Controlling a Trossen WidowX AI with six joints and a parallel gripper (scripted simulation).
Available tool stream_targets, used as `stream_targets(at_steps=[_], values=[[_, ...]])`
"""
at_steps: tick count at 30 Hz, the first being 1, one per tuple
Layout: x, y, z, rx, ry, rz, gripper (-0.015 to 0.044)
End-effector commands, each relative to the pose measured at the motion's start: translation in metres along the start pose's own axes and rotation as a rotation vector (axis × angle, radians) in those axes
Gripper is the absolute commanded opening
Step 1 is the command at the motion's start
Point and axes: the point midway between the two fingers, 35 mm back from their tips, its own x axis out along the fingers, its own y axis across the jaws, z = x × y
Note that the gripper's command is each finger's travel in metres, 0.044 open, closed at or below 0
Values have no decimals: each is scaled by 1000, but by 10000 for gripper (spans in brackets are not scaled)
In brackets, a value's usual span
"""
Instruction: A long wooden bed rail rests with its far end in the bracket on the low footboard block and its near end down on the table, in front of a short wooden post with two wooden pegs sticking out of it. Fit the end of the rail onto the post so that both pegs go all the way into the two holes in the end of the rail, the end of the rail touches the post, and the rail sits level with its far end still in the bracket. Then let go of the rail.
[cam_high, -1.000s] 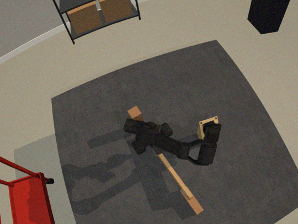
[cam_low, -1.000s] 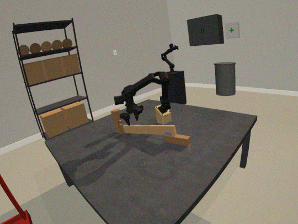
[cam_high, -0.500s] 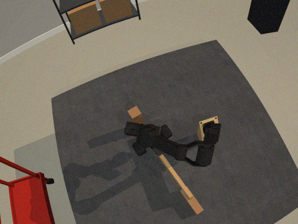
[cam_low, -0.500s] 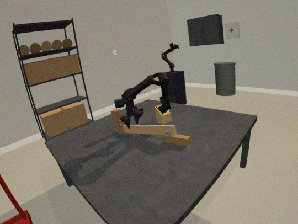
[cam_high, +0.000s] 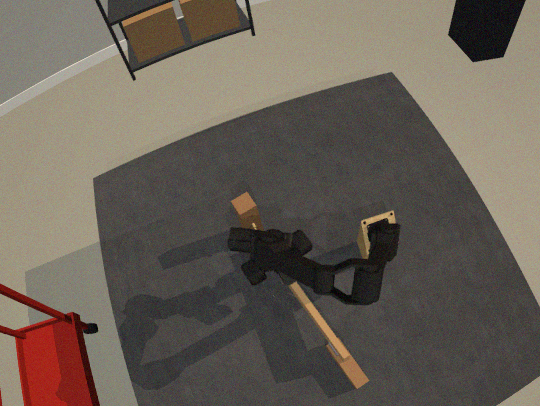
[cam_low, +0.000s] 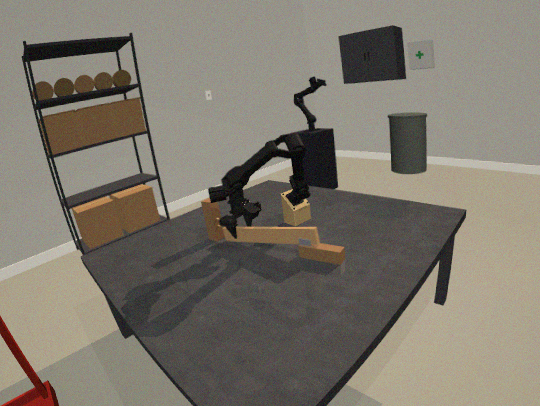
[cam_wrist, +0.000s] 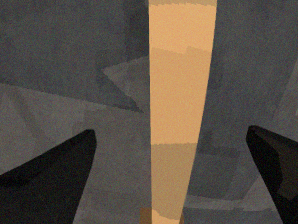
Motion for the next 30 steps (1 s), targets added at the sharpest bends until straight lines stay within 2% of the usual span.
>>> stream_targets(at_steps=[1, 11, 26, 30], values=[[10, 2, 0, 13, -10, 2, 440], [23, 3, 2, 13, -12, 2, 440], [23, 3, 2, 13, -12, 2, 46], [23, 3, 2, 13, -12, 2, 20]])
